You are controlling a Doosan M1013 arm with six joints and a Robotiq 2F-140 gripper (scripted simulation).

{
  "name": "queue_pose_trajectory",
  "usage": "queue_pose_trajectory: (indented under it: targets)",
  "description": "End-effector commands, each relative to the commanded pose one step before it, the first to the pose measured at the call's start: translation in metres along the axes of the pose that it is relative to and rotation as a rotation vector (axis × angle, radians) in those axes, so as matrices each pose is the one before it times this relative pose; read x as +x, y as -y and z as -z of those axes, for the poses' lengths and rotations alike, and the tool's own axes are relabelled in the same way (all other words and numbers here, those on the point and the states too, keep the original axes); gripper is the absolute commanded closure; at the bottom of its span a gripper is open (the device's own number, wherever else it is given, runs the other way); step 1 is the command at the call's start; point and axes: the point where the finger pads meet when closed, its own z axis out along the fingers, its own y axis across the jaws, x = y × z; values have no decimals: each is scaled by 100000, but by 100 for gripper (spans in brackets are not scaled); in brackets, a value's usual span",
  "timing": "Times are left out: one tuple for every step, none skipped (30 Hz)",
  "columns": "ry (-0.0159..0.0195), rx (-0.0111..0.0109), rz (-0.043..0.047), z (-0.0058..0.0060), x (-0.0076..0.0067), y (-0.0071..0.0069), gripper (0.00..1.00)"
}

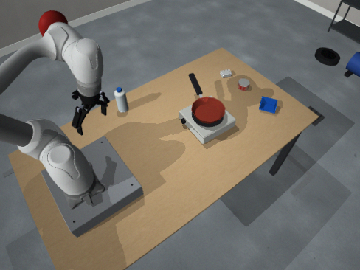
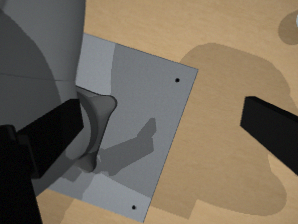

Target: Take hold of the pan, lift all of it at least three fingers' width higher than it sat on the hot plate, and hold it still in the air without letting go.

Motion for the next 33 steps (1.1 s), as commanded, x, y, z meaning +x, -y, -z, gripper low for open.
queue_pose_trajectory:
  targets:
    - [-38, -50, 6, 33, 11, -26, 0]
    - [0, 0, 0, 0, 0, 0, 0]
    - [0, 0, 0, 0, 0, 0, 0]
    - [0, 0, 0, 0, 0, 0, 0]
    - [0, 0, 0, 0, 0, 0, 0]
    - [0, 0, 0, 0, 0, 0, 0]
    - [0, 0, 0, 0, 0, 0, 0]
    - [0, 0, 0, 0, 0, 0, 0]
    - [0, 0, 0, 0, 0, 0, 0]
    - [0, 0, 0, 0, 0, 0, 0]
    - [0, 0, 0, 0, 0, 0, 0]
    - [0, 0, 0, 0, 0, 0, 0]
    - [0, 0, 0, 0, 0, 0, 0]
    - [0, 0, 0, 0, 0, 0, 0]
    - [0, 0, 0, 0, 0, 0, 0]
    - [0, 0, 0, 0, 0, 0, 0]
    - [0, 0, 0, 0, 0, 0, 0]
    - [25, 18, 4, -2, -9, 1, 59]
    - [169, 119, 28, -13, -59, 5, 59]
    - [439, 309, 73, -34, -152, 14, 59]
    - [815, 573, 138, -62, -281, 25, 59]
    - [1280, 897, 223, -97, -441, 37, 59]
    - [1817, 1266, 331, -135, -623, 50, 59]
    - [2410, 1665, 465, -175, -822, 61, 59]
    - [3046, 2081, 630, -215, -1032, 68, 59]
    - [3712, 2497, 829, -254, -1246, 67, 59]
    - [4395, 2900, 1066, -289, -1459, 58, 59]
    - [3190, 2064, 830, -212, -1047, 27, 59]
    - [2869, 1826, 785, -188, -933, 14, 59]
    - [3105, 1942, 890, -198, -1002, 2, 59]
    - [3167, 1944, 950, -197, -1013, -11, 59]
    - [3180, 1913, 995, -192, -1009, -25, 59]
    - [0, 0, 0, 0, 0, 0, 59]
